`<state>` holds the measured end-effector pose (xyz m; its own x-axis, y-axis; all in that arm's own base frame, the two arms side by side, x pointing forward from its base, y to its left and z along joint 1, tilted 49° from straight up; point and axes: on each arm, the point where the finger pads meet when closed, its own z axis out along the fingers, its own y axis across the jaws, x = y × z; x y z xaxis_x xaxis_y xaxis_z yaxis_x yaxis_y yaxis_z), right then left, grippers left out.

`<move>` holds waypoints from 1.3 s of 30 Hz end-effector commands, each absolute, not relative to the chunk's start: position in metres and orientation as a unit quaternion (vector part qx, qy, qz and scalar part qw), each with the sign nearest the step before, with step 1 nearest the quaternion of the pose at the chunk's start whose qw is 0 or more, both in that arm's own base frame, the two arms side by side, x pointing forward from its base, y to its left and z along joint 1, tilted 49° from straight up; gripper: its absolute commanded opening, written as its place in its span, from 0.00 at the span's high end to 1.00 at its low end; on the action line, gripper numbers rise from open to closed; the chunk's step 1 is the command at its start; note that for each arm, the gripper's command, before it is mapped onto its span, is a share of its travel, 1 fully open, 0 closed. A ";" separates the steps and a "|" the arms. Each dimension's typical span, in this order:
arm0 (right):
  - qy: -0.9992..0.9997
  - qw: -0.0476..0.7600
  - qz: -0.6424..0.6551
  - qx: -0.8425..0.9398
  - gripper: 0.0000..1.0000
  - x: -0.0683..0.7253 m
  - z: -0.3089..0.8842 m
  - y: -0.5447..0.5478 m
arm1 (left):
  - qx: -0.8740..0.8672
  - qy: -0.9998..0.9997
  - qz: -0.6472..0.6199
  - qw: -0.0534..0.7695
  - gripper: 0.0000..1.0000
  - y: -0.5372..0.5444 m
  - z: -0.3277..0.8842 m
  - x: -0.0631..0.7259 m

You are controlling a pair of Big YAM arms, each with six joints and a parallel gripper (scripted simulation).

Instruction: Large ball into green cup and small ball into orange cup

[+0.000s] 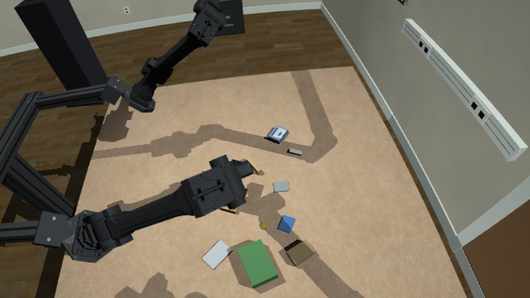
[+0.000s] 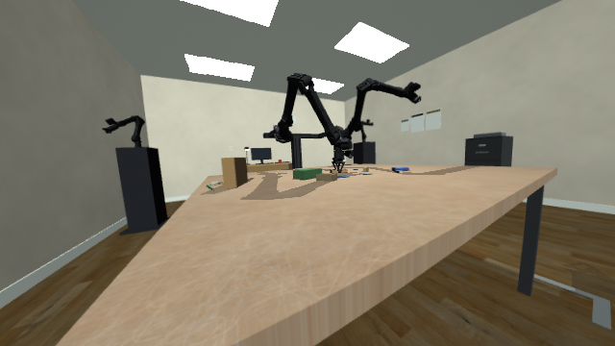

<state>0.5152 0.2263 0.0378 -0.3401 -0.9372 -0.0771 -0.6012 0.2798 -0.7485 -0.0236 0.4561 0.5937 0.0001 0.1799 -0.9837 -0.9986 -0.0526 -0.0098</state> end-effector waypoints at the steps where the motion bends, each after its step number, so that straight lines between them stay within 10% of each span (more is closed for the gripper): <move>1: 0.751 0.286 -0.315 -0.505 0.13 0.518 0.055 0.234 | -0.456 0.424 0.573 0.533 0.00 0.447 0.609 -0.032; 39: 0.756 0.259 -0.316 -0.512 0.13 0.455 0.083 0.243 | -0.456 0.424 0.573 0.533 0.00 0.447 0.609 -0.032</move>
<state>0.4627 0.2455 0.0940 -0.3316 -0.9390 -0.0913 -0.5916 0.2824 -0.7552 -0.0236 0.4561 0.5937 0.0001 0.1799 -0.9837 -0.9986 -0.0526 -0.0098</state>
